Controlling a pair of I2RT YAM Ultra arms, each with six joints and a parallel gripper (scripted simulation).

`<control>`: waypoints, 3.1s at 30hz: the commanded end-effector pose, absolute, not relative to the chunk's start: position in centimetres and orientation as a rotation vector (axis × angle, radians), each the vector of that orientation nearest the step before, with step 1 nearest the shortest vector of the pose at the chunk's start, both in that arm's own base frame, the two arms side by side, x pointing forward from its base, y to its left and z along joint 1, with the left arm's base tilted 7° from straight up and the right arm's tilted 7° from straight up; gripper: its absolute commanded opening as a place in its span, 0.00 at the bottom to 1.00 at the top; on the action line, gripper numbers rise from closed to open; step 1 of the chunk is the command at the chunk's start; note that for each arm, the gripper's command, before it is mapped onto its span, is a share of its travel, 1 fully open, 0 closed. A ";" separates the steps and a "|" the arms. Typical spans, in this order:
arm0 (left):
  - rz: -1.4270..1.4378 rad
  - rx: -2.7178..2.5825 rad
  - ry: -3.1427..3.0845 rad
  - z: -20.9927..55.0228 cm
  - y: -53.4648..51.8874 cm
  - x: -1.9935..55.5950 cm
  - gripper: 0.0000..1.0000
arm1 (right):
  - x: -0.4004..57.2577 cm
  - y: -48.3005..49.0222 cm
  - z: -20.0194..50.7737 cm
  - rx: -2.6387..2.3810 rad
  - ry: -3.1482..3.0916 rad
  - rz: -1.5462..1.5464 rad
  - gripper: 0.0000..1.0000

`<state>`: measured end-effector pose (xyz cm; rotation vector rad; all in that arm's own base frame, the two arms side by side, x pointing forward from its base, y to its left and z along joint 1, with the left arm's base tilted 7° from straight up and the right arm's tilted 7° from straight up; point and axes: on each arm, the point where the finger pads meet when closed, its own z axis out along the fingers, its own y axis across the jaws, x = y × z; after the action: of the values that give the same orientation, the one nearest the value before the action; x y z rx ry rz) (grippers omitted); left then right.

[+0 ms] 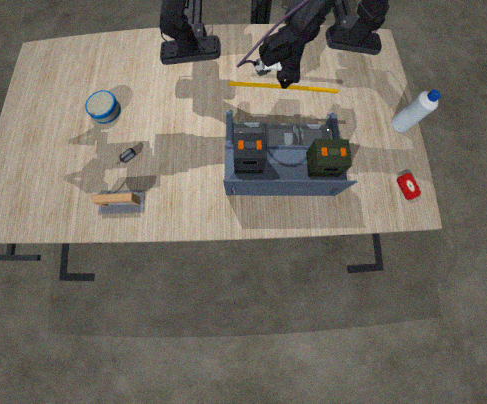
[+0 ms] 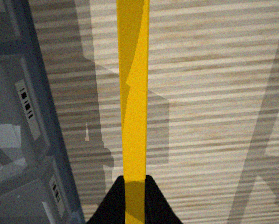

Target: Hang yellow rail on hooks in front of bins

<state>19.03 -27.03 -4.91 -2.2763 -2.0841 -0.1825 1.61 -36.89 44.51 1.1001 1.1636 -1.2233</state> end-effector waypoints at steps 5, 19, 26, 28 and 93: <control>-0.130 -2.380 -2.148 -2.0 -30.3 20.0 0.00 | 0.9 -36.2 45.6 1.111 1.136 -1.243 1.00; -0.171 -2.270 -2.197 -2.4 -29.4 27.8 0.00 | 0.9 -36.2 45.6 1.111 1.136 -1.243 1.00; -0.156 -2.315 -2.199 -1.1 -30.3 27.4 0.00 | 0.9 -36.2 45.6 1.111 1.136 -1.243 1.00; -0.156 -2.310 -2.203 -1.1 -30.2 27.5 0.00 | 0.9 -36.2 45.6 1.111 1.136 -1.243 1.00; -0.187 -2.250 -2.165 -3.5 -28.3 26.9 0.00 | 0.9 -36.2 45.6 1.111 1.136 -1.243 1.00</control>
<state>26.65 -27.94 -4.19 -2.2254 -2.1585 -0.1814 1.61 -36.89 44.51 1.1002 1.1636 -1.2233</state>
